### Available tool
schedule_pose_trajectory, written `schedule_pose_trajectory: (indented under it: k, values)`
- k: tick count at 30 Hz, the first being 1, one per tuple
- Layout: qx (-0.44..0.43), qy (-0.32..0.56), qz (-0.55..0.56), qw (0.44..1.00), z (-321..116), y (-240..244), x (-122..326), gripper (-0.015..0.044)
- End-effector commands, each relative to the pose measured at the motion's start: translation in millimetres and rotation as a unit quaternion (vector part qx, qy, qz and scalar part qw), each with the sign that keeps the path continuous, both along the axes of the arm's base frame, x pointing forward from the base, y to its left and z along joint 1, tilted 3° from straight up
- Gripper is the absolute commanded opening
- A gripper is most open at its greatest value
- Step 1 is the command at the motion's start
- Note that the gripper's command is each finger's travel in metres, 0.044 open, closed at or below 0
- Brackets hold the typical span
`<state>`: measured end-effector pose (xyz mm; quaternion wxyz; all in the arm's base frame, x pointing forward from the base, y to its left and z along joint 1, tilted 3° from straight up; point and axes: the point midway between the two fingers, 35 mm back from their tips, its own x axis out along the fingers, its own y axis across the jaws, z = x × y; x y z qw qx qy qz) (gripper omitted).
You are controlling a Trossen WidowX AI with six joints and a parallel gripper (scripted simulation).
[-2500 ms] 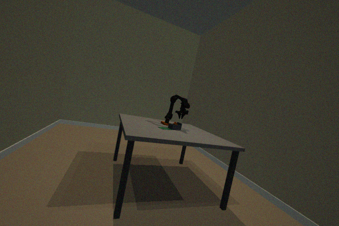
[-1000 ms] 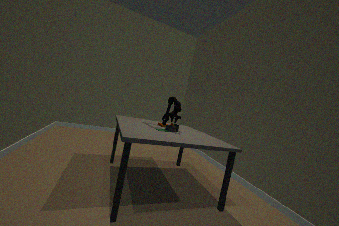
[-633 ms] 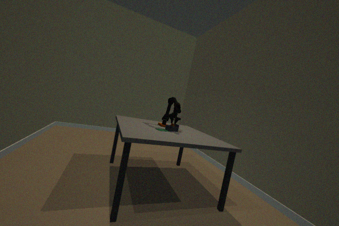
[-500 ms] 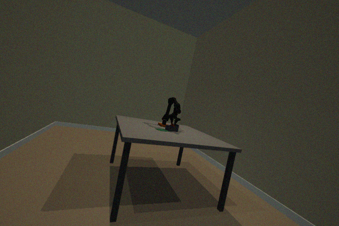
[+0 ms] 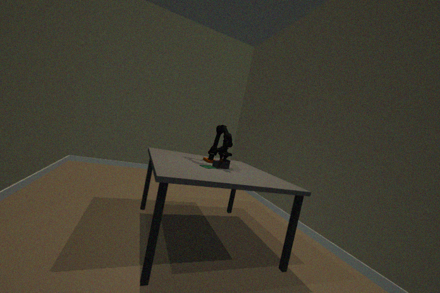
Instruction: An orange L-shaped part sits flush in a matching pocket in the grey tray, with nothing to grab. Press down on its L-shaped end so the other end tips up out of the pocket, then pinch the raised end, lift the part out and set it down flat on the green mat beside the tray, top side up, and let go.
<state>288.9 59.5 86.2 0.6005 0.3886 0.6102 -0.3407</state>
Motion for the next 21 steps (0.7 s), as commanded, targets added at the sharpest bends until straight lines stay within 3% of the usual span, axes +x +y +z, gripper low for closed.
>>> schedule_pose_trajectory:
  k: [1, 9, 13, 21]
  values:
    - [0.000, 0.000, 0.000, 1.000, 0.3, 0.0, 0.2, 0.0155]
    - [0.000, 0.000, 0.000, 1.000, 0.3, 0.0, 0.2, 0.0102]
    - [0.000, 0.000, 0.000, 1.000, 0.3, 0.0, 0.2, 0.0000]
    - [0.000, 0.000, 0.000, 1.000, 4.1, -0.2, -0.1, 0.0000]
